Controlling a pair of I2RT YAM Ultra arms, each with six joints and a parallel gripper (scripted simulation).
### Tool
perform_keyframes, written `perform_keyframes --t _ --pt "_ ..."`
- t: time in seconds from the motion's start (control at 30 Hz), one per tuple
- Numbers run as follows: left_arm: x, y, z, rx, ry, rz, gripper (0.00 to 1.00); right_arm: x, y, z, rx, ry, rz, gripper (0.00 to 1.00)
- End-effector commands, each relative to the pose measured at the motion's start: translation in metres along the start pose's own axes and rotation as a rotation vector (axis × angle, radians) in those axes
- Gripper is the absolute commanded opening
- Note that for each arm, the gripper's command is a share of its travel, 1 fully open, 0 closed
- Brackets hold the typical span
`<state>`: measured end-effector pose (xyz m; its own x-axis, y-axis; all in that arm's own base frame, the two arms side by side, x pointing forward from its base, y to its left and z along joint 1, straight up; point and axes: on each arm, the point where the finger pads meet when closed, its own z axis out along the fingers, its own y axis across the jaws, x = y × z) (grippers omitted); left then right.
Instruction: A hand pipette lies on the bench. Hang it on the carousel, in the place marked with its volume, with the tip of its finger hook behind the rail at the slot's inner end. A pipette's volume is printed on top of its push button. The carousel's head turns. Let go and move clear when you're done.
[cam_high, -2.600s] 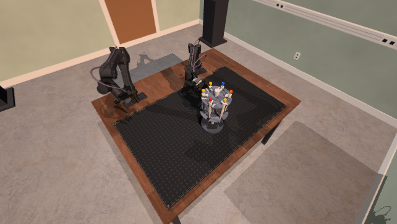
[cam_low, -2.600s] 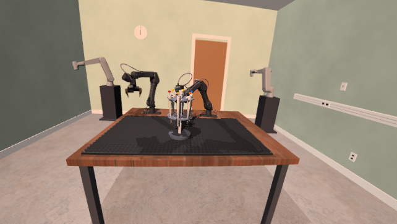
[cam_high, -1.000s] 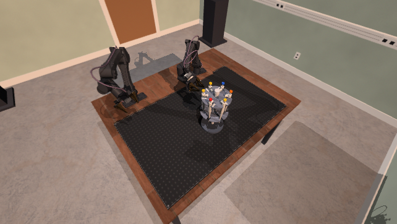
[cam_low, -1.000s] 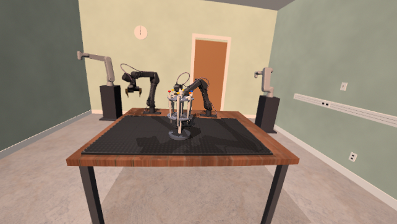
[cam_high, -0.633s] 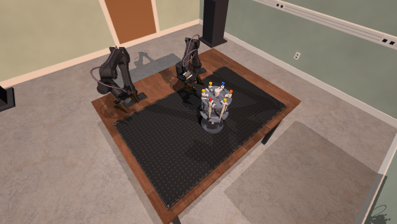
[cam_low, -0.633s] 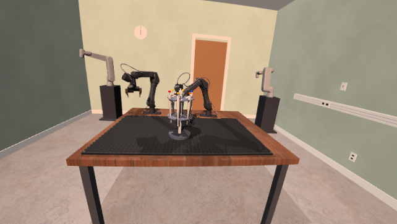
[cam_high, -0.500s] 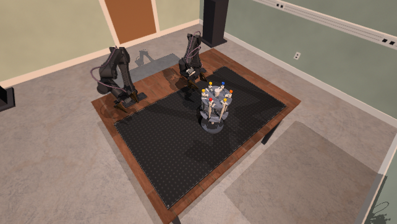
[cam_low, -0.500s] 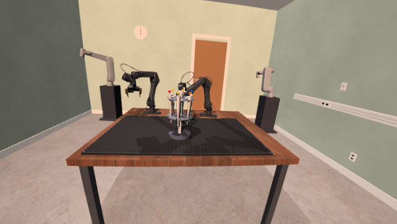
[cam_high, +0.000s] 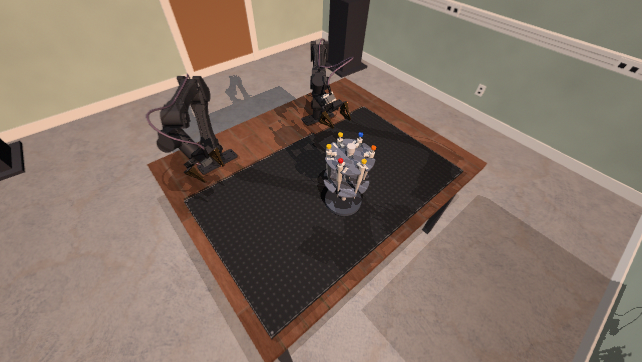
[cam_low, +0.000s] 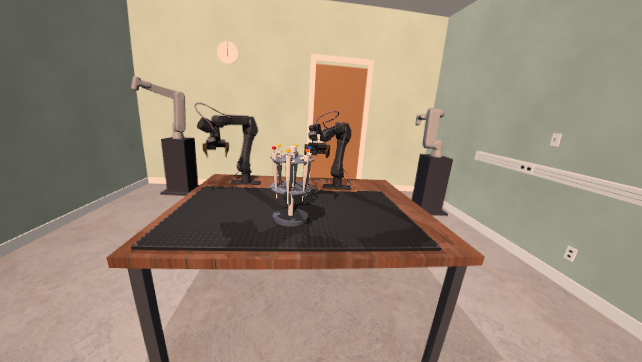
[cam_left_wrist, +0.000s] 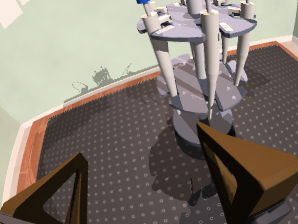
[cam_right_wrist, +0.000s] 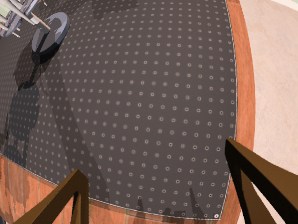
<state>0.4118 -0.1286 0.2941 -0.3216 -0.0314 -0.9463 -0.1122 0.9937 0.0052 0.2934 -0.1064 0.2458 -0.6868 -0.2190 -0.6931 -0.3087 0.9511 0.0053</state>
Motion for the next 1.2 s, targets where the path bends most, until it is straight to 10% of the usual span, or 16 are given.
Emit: perform_keyframes --t 0.0,0.3,1.17 --pt "0.021 0.019 -0.006 0.126 0.218 0.082 1.00 -0.007 -0.004 -0.003 0.006 -0.026 -0.014 1.00" --pt "0.036 0.082 -0.021 0.249 0.439 0.149 1.00 -0.007 -0.004 -0.003 0.006 -0.026 -0.014 1.00" --pt "0.061 0.237 -0.064 0.257 0.446 0.153 1.00 -0.007 -0.004 -0.003 0.006 -0.026 -0.014 1.00"
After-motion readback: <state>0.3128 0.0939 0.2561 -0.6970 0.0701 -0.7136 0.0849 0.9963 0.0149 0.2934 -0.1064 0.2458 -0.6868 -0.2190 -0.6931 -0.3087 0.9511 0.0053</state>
